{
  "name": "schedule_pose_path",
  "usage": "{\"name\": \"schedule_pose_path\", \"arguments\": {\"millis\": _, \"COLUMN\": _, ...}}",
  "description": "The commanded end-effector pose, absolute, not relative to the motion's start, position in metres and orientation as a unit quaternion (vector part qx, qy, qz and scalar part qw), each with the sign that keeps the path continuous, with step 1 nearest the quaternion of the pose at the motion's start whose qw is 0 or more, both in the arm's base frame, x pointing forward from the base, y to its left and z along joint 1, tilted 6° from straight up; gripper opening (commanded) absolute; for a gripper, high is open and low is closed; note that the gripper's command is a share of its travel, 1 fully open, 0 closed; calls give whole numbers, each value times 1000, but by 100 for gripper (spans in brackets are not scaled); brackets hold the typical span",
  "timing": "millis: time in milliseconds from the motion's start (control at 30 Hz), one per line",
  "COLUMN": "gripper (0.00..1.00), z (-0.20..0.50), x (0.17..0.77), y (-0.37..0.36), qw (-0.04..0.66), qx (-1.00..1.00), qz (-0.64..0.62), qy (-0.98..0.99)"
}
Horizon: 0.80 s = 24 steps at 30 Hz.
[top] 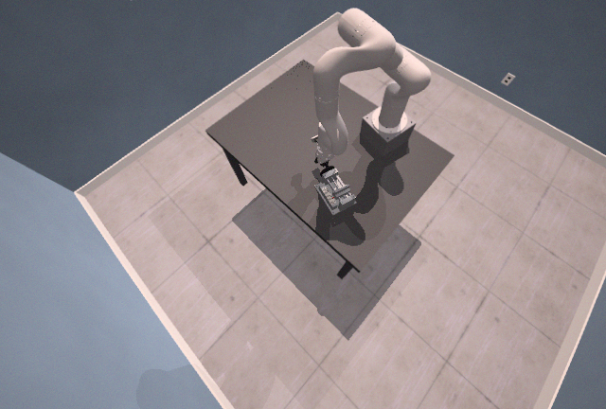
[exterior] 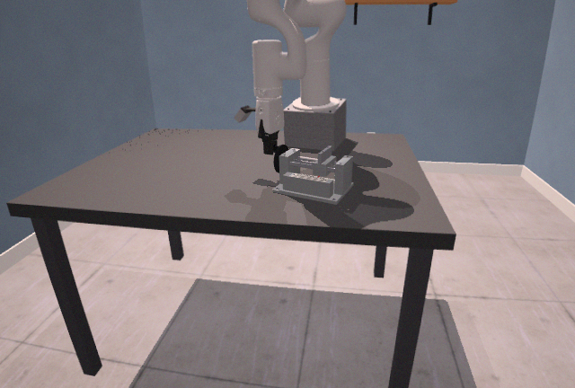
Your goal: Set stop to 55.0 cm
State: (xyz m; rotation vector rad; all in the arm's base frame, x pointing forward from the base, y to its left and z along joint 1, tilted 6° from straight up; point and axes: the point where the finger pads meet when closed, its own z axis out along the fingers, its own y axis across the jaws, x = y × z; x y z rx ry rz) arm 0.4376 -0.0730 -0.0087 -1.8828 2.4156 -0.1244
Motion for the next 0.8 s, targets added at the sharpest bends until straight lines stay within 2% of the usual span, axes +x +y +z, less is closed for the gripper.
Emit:
{"name": "schedule_pose_path", "arguments": {"millis": 0, "gripper": 6, "z": -8, "x": 450, "y": -76, "qw": 38, "qx": -614, "qz": -40, "qy": 787}}
{"name": "schedule_pose_path", "arguments": {"millis": 767, "gripper": 6, "z": -37, "x": 474, "y": -82, "qw": 38, "qx": -614, "qz": -40, "qy": 787}}
